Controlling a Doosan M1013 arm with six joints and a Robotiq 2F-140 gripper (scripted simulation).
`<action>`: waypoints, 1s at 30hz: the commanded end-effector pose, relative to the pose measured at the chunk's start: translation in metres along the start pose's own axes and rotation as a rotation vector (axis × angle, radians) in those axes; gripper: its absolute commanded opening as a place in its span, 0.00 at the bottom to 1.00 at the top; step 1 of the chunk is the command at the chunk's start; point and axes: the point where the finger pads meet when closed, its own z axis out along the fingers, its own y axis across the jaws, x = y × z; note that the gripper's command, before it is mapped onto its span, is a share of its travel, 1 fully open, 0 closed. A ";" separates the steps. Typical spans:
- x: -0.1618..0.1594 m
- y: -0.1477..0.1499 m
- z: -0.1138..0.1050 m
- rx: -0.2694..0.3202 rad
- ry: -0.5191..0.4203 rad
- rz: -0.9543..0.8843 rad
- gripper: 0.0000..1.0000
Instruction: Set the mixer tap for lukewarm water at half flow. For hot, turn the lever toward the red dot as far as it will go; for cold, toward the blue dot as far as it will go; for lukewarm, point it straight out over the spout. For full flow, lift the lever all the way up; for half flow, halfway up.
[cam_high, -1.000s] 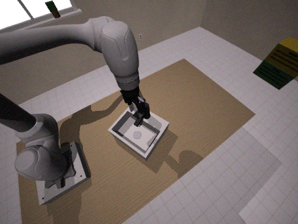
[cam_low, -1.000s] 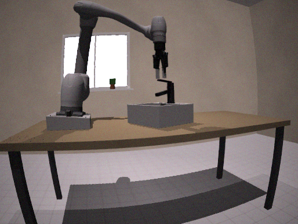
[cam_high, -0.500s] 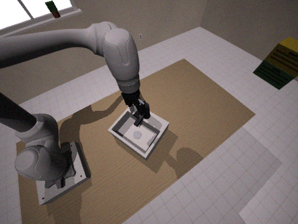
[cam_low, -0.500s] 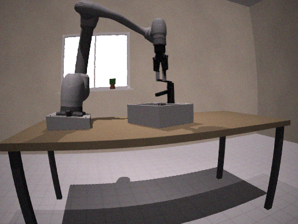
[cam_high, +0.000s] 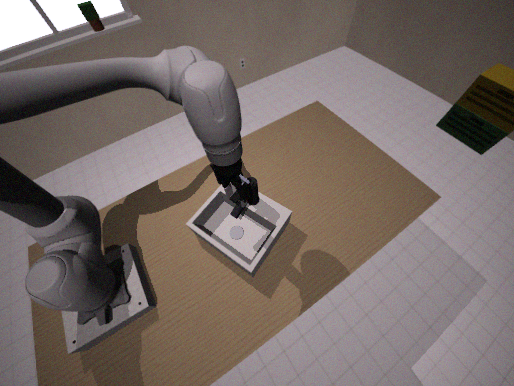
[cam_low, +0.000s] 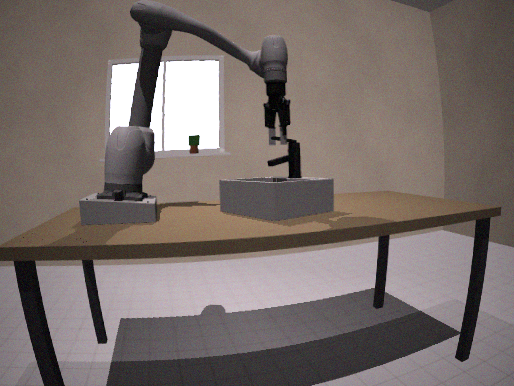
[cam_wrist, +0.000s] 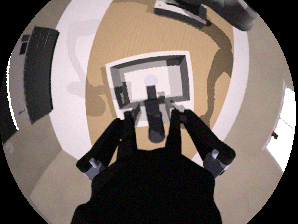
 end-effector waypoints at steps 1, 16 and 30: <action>0.000 0.000 0.001 0.000 0.000 0.000 0.39; 0.000 0.000 0.006 0.000 0.000 0.000 0.39; 0.000 0.000 0.006 0.000 0.000 0.000 0.39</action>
